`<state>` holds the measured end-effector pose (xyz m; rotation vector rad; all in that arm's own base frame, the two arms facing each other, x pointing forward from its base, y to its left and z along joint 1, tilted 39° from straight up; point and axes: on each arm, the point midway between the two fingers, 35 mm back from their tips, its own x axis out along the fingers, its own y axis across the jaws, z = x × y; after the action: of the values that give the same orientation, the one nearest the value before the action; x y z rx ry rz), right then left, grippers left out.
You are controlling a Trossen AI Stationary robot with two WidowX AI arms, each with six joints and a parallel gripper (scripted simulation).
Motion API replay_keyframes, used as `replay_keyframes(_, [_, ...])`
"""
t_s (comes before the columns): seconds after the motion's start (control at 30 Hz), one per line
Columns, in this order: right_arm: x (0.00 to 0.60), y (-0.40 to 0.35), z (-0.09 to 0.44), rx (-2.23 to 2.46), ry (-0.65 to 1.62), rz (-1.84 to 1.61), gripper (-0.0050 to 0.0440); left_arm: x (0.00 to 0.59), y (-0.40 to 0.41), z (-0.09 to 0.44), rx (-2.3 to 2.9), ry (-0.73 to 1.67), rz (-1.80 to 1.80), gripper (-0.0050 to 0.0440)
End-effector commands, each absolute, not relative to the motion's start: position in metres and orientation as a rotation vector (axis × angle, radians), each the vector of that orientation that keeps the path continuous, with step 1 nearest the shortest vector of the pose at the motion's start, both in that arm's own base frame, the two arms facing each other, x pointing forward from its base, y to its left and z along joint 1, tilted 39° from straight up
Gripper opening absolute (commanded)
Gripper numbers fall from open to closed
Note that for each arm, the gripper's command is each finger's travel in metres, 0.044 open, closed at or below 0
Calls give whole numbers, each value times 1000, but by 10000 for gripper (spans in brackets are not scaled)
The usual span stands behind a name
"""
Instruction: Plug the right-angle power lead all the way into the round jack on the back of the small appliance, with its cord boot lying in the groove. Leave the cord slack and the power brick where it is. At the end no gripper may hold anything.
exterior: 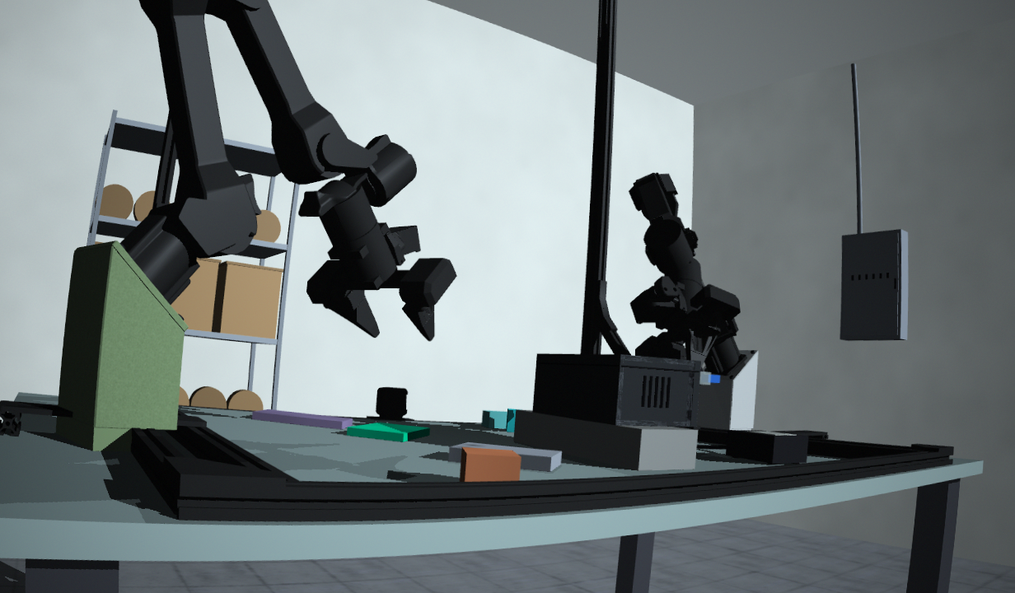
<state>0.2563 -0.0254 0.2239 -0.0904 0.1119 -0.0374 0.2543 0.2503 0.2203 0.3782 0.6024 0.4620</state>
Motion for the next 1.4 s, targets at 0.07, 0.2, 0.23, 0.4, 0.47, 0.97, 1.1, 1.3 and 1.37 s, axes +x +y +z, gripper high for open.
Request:
replay_keyframes(0.07, [256, -25, 224, -90, 112, -37, 400, 254, 251, 220, 374, 601, 469, 0])
replay_keyframes(0.2, [256, -25, 224, -90, 112, -37, 400, 255, 251, 219, 377, 600, 476, 0])
replay_keyframes(0.23, [256, -25, 224, -90, 112, -37, 400, 255, 251, 219, 377, 599, 476, 0])
replay_keyframes(0.4, [256, -25, 224, -90, 112, -37, 400, 255, 251, 219, 377, 599, 476, 0])
replay_keyframes(0.47, [256, -25, 224, -90, 112, -37, 400, 255, 251, 219, 377, 599, 476, 0])
replay_keyframes(0.97, [256, -25, 224, -90, 112, -37, 400, 256, 251, 220, 377, 599, 476, 0])
replay_keyframes(1.1, [256, -25, 224, -90, 112, -37, 400, 257, 251, 221, 377, 599, 477, 0])
replay_keyframes(1.3, [256, -25, 224, -90, 112, -37, 400, 259, 251, 222, 377, 599, 477, 0])
replay_keyframes(1.37, [256, -25, 224, -90, 112, -37, 400, 259, 251, 222, 377, 599, 477, 0])
